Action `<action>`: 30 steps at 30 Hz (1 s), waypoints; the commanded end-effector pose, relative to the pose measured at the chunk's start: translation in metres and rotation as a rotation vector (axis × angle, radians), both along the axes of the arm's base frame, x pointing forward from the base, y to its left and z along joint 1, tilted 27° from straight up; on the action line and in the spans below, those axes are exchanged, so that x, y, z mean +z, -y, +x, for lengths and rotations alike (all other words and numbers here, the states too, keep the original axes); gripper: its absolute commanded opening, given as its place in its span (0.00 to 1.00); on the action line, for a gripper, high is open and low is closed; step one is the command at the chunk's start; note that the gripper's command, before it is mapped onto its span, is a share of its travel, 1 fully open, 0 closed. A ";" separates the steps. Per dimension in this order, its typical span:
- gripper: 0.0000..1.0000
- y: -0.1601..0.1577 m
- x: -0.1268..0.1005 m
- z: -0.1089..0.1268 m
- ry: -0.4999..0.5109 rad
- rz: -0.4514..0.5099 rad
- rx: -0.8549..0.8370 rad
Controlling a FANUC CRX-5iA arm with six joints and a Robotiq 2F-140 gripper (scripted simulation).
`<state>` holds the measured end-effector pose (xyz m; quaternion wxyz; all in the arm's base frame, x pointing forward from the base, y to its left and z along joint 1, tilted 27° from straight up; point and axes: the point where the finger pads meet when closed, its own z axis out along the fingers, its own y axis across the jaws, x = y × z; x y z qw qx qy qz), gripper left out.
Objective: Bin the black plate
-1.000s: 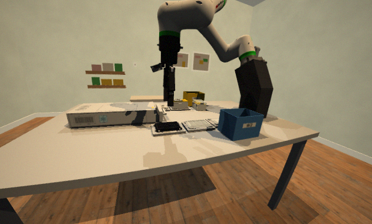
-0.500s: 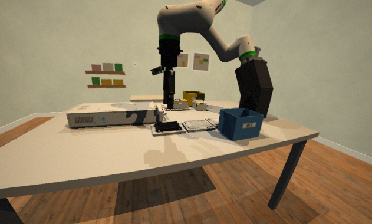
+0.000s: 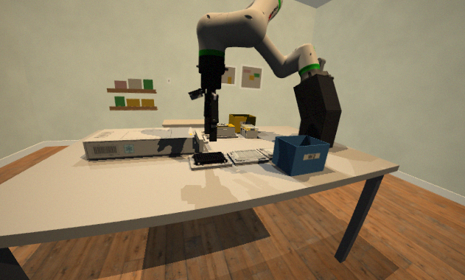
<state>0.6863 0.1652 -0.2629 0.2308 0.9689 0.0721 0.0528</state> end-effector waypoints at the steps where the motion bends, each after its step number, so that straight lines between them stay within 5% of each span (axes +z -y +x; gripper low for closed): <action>1: 0.70 -0.001 0.000 0.001 0.002 0.001 0.001; 30: 0.70 0.015 -0.032 0.006 0.002 0.001 0.001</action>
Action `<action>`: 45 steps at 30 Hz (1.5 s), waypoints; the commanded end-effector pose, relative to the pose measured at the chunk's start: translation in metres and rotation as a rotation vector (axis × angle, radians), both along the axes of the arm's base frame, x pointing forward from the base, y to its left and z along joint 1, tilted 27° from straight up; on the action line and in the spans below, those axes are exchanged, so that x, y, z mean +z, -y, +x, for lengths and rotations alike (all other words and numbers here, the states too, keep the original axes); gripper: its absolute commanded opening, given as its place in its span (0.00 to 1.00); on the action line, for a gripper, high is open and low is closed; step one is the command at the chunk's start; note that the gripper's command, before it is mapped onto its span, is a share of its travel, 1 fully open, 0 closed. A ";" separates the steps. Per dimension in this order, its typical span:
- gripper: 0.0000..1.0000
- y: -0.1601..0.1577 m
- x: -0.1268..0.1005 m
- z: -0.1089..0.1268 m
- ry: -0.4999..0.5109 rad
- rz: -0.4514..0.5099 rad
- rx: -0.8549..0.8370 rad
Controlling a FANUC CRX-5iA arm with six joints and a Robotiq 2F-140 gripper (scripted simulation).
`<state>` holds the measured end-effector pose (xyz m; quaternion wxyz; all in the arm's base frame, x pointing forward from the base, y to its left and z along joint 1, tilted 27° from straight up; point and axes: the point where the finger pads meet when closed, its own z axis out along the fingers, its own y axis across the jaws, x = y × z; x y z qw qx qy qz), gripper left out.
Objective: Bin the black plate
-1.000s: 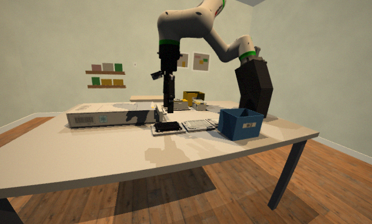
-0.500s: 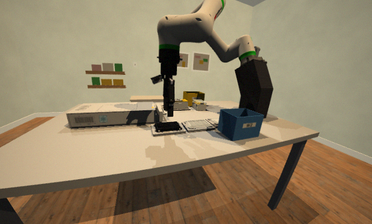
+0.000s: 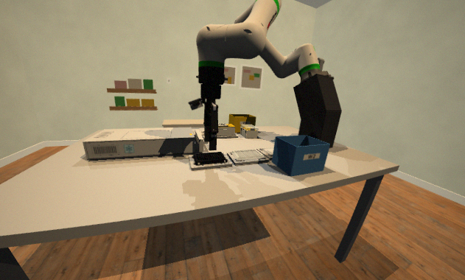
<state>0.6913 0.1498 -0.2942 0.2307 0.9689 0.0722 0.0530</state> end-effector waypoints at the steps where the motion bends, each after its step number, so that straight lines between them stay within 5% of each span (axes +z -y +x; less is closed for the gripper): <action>1: 0.70 0.000 -0.002 0.001 0.002 0.001 0.001; 45: 0.70 0.020 -0.042 0.008 0.002 0.001 0.001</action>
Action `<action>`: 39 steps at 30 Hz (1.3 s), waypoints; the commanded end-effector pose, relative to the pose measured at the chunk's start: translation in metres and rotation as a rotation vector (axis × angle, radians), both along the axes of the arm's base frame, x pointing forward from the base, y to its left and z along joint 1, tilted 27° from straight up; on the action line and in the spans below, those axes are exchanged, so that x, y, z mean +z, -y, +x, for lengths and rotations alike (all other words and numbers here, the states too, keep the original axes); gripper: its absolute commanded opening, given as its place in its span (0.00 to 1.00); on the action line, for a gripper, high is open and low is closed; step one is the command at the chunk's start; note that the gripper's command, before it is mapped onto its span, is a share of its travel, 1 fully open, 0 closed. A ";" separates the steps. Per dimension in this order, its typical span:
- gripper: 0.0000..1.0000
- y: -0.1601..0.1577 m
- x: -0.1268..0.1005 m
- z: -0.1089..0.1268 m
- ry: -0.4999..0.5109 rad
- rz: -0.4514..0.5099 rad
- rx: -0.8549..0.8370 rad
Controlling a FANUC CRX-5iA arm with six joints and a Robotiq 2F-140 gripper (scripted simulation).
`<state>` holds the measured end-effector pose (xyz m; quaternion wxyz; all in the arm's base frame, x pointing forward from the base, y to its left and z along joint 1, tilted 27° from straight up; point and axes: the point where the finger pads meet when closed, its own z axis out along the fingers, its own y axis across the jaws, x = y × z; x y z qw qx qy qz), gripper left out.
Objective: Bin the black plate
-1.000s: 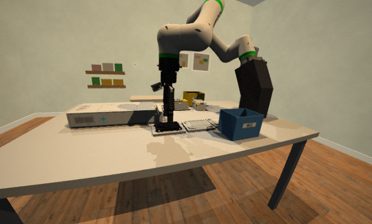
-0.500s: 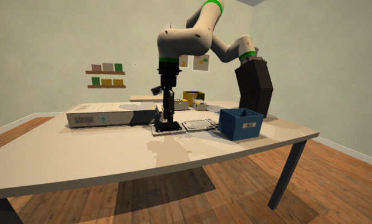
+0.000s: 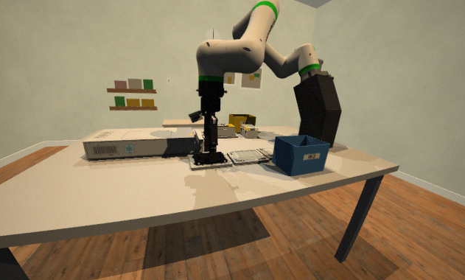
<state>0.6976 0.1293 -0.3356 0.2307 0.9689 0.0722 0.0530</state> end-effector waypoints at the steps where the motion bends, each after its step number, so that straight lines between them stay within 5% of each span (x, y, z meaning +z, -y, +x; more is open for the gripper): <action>1: 0.70 0.000 -0.002 0.001 0.002 0.001 0.001; 39: 0.61 0.004 -0.010 0.003 0.002 0.001 0.001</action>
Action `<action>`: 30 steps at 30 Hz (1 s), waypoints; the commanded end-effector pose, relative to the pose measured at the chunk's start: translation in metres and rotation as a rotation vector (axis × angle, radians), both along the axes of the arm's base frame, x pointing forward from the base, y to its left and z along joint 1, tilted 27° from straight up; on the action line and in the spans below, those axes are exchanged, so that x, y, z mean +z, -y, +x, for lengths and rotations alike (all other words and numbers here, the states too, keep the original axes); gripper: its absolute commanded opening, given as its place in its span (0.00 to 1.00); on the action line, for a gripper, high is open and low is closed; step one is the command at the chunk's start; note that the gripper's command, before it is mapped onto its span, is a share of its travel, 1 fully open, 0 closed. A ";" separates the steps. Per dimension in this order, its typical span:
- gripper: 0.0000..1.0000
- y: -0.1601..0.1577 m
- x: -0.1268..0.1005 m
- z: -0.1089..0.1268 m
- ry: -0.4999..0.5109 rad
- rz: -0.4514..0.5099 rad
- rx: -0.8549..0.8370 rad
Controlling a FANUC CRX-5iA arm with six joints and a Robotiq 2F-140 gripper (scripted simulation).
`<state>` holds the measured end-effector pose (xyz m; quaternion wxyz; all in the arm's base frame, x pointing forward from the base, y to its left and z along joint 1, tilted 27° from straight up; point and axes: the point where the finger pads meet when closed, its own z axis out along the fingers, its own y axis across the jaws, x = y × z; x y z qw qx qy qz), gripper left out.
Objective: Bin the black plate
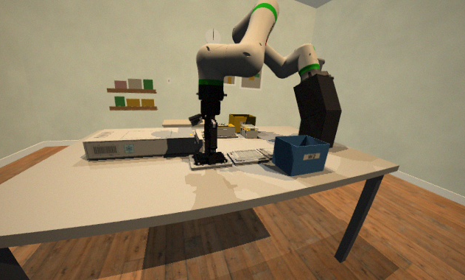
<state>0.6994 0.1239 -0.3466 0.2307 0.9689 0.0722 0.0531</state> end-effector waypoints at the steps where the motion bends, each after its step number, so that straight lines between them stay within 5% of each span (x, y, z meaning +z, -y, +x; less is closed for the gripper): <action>1: 0.60 -0.001 0.001 0.001 0.002 0.001 0.001; 5: 0.59 -0.001 0.001 0.001 0.002 0.001 0.001; 6: 0.10 -0.001 0.001 0.001 0.002 0.001 0.001; 30: 0.10 -0.002 0.003 0.001 0.002 0.001 0.001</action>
